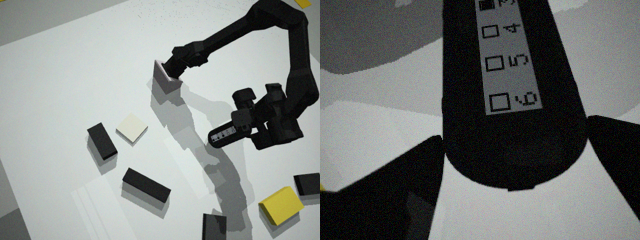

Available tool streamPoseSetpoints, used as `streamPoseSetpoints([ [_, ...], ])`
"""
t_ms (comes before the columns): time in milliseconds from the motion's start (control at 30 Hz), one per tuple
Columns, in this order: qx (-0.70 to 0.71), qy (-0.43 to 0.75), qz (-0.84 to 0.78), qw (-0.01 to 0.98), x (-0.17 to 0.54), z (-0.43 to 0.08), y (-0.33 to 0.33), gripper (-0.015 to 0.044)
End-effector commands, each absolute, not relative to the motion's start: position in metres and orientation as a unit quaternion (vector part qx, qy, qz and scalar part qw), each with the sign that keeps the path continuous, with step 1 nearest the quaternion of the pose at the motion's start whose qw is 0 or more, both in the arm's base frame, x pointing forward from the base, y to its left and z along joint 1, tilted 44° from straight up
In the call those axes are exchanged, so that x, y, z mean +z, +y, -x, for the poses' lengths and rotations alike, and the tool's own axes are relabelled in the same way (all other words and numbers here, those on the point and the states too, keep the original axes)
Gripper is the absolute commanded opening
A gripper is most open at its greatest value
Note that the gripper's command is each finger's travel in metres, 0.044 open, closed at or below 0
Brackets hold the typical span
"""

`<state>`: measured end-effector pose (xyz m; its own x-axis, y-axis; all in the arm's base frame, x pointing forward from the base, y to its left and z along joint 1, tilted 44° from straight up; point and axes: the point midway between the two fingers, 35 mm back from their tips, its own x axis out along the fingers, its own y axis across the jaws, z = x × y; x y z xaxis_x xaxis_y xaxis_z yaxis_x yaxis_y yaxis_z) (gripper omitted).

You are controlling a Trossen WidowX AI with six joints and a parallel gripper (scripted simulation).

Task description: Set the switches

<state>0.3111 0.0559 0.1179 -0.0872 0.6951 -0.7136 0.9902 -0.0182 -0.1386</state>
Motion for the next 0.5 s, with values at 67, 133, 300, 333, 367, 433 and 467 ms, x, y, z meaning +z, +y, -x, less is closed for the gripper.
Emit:
streamPoseSetpoints([
  [67, -0.328, 0.661, -0.634, 0.231, 0.115, -0.311, 0.048, 0.0336],
  [133, -0.328, 0.661, -0.634, 0.231, 0.114, -0.310, 0.047, 0.0336],
  [300, -0.328, 0.661, -0.634, 0.231, 0.113, -0.310, 0.043, 0.0336],
  [333, -0.328, 0.661, -0.634, 0.231, 0.113, -0.310, 0.042, 0.0336],
  [367, -0.328, 0.661, -0.634, 0.231, 0.112, -0.310, 0.041, 0.0336],
  [433, -0.328, 0.661, -0.634, 0.231, 0.112, -0.310, 0.040, 0.0336],
  [467, -0.328, 0.661, -0.634, 0.231, 0.111, -0.310, 0.039, 0.0336],
])
